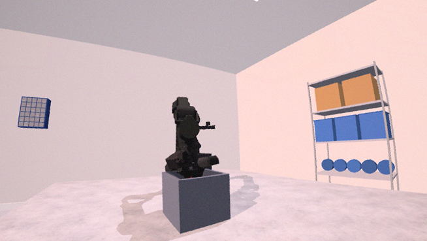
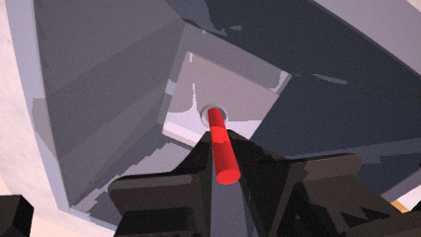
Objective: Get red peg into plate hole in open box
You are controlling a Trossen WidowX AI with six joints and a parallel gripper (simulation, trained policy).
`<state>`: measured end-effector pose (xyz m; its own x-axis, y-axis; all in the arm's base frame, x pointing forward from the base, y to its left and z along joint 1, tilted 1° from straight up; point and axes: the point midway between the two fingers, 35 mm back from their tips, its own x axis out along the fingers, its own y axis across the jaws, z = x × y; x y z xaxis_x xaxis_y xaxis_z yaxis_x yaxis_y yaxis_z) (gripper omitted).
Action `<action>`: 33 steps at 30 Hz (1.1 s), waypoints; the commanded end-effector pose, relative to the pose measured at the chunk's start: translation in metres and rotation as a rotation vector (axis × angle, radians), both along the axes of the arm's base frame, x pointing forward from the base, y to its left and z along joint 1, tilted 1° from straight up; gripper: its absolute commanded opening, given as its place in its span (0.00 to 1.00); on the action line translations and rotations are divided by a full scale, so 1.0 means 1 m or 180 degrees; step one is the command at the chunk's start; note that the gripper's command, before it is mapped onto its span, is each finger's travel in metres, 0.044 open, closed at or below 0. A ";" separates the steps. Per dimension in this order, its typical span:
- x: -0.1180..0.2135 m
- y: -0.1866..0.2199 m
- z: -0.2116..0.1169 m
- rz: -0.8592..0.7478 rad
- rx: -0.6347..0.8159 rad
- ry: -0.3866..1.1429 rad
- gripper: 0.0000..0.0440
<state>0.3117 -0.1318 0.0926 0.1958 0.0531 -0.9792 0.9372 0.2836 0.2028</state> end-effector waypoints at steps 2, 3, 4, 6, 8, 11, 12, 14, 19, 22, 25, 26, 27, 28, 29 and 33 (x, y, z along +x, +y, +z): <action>0.001 0.001 -0.013 0.0113 0.0037 0.0088 0.32; 0.000 0.001 -0.014 0.0115 0.0049 0.0113 0.35; -0.001 0.000 -0.013 0.0108 0.0060 0.0134 0.35; -0.001 0.000 -0.010 0.0101 0.0117 0.0110 0.37; 0.000 -0.002 -0.007 0.0089 0.0171 0.0081 0.40; 0.000 -0.005 -0.002 0.0055 0.0242 0.0043 0.44; -0.001 -0.006 -0.001 0.0042 0.0259 0.0036 0.47; 0.000 -0.007 0.003 0.0021 0.0298 0.0014 0.49; 0.001 -0.010 0.014 0.0025 0.0338 -0.0040 0.48; 0.003 -0.013 0.021 0.0041 0.0340 -0.0099 0.46; 0.007 -0.016 0.032 0.0062 0.0343 -0.0195 0.43; 0.009 -0.017 0.035 0.0070 0.0344 -0.0231 0.42; 0.010 -0.019 0.038 0.0077 0.0345 -0.0268 0.42; 0.012 -0.020 0.042 0.0085 0.0345 -0.0304 0.41; 0.013 -0.021 0.045 0.0093 0.0344 -0.0340 0.41; 0.018 -0.025 0.054 0.0130 0.0342 -0.0472 0.42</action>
